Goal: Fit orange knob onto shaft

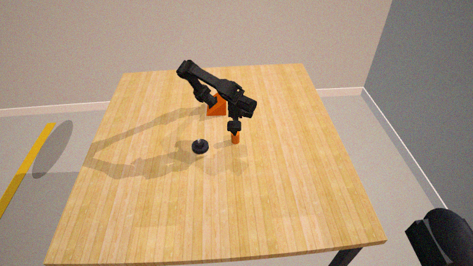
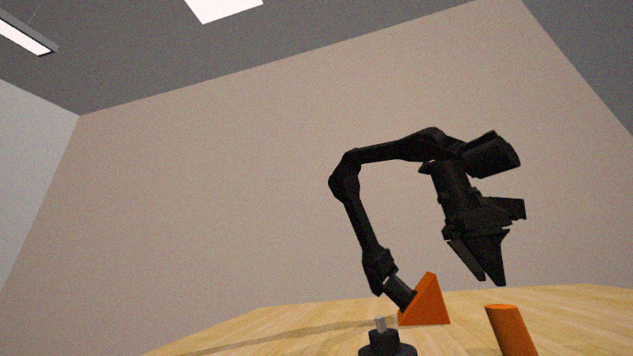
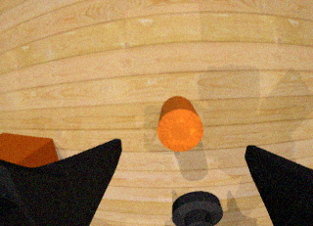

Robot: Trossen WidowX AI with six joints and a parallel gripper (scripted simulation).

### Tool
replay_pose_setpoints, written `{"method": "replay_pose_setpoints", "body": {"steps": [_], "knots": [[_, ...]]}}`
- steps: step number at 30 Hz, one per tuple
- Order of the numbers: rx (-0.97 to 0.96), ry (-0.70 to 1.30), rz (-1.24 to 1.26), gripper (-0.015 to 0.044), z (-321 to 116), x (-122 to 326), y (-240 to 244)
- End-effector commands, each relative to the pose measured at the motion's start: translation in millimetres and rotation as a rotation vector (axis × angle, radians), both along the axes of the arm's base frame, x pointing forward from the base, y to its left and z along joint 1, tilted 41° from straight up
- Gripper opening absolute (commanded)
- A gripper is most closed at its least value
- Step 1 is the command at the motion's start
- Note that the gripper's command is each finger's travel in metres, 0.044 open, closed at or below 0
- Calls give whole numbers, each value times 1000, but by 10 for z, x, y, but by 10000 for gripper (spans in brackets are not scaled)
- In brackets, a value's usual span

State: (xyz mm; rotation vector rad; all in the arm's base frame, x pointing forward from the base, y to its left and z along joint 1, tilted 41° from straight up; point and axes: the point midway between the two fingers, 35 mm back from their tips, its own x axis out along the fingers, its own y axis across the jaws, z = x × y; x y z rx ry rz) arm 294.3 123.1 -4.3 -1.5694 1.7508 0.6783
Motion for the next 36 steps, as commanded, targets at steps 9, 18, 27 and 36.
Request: {"method": "replay_pose_setpoints", "body": {"steps": [9, 18, 27, 36], "knots": [[-3, 5, -7, 440, -163, -9, -136], [-3, 5, -7, 440, -279, -7, -226], [-3, 4, -7, 440, -391, -12, -319], [-4, 4, -7, 440, -498, -23, -413]]}}
